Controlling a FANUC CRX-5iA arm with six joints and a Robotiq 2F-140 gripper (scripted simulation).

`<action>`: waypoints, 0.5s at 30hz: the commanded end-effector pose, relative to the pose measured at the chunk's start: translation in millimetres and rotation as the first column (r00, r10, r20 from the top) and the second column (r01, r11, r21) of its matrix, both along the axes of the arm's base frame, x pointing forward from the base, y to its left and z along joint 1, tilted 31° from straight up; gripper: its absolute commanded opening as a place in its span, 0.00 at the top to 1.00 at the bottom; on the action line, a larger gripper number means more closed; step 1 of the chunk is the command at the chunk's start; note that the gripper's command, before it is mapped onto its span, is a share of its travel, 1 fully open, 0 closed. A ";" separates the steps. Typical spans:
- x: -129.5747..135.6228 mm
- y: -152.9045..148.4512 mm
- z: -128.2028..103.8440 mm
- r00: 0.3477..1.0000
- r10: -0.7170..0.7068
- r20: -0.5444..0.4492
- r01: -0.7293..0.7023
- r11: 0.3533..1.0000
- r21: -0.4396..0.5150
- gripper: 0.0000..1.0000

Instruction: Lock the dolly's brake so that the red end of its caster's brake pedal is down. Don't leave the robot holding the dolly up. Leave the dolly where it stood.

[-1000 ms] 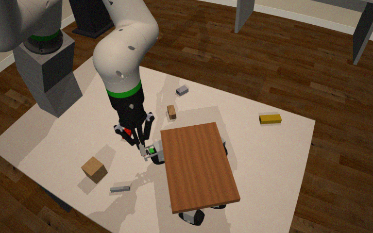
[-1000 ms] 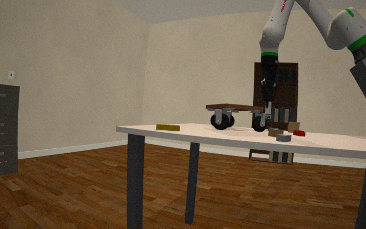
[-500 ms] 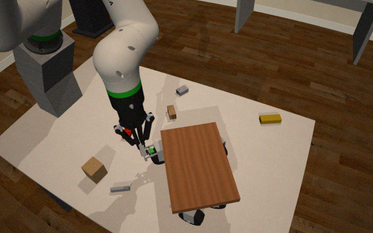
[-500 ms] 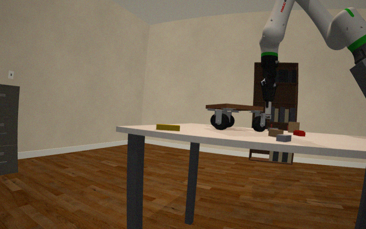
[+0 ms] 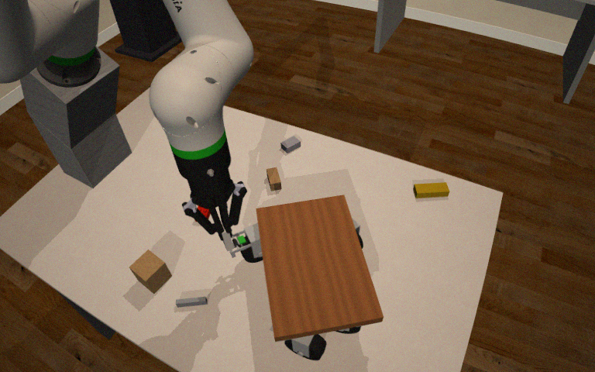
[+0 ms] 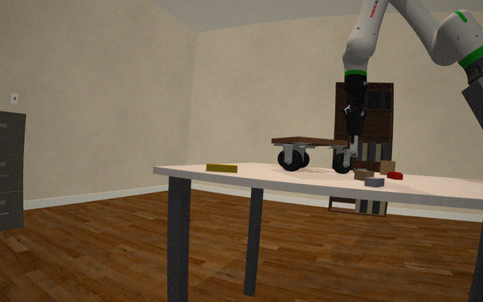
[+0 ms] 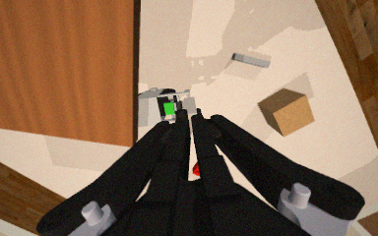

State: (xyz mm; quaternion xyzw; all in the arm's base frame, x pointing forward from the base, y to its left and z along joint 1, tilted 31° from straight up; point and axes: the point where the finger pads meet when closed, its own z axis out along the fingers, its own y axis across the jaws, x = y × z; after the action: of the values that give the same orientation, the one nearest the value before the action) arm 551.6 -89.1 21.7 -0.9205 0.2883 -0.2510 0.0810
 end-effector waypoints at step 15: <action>1.3 0.0 -2.0 1.000 0.000 0.000 0.000 1.000 0.000 1.00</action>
State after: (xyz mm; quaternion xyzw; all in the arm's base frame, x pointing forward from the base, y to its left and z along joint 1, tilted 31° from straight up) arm 552.7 -89.1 19.9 -0.9205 0.2883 -0.2511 0.0810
